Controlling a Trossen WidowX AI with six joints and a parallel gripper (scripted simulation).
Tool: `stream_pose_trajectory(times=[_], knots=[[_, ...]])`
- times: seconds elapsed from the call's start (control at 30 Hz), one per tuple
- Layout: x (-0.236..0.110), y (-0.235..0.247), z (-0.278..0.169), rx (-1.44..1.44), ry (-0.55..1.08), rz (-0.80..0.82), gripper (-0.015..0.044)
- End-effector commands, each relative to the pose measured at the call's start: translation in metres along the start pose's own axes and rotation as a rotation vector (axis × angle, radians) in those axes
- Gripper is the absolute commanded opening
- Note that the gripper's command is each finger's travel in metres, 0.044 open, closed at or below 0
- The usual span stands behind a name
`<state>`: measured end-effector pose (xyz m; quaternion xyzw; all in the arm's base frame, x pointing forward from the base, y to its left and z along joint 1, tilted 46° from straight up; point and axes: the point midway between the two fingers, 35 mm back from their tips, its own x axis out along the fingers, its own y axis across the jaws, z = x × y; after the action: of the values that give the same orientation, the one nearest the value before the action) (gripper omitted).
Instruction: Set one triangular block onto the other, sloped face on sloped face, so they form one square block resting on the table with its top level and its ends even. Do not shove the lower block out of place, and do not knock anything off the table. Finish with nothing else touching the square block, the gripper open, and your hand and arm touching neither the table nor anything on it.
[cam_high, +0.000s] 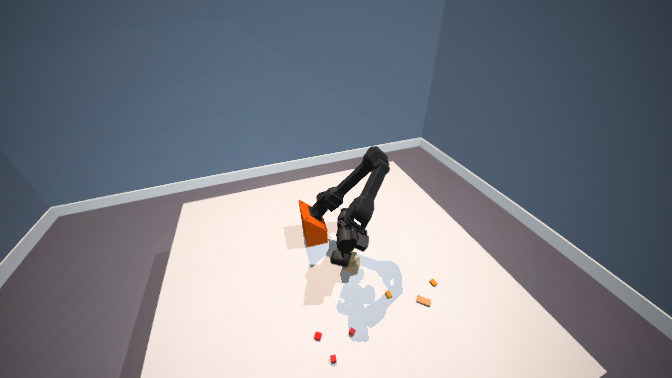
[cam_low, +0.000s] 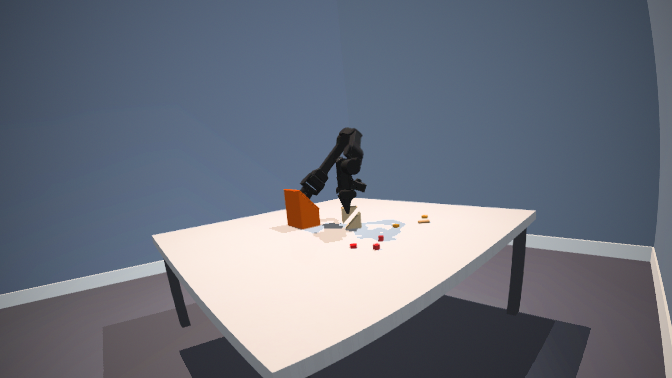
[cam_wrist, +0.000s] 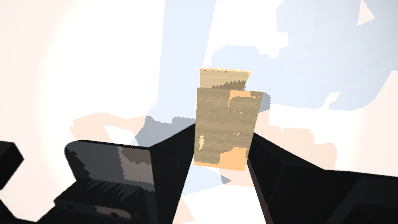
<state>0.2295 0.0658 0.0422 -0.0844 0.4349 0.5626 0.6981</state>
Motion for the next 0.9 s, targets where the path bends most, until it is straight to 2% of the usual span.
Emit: stream_pose_trajectory(times=[0.0,0.87], knots=[[0.0012,0.0021,-0.0006,0.008,-0.005,0.003,0.0000],[0.0046,0.0021,0.0015,0.010,-0.008,0.002,0.0000]])
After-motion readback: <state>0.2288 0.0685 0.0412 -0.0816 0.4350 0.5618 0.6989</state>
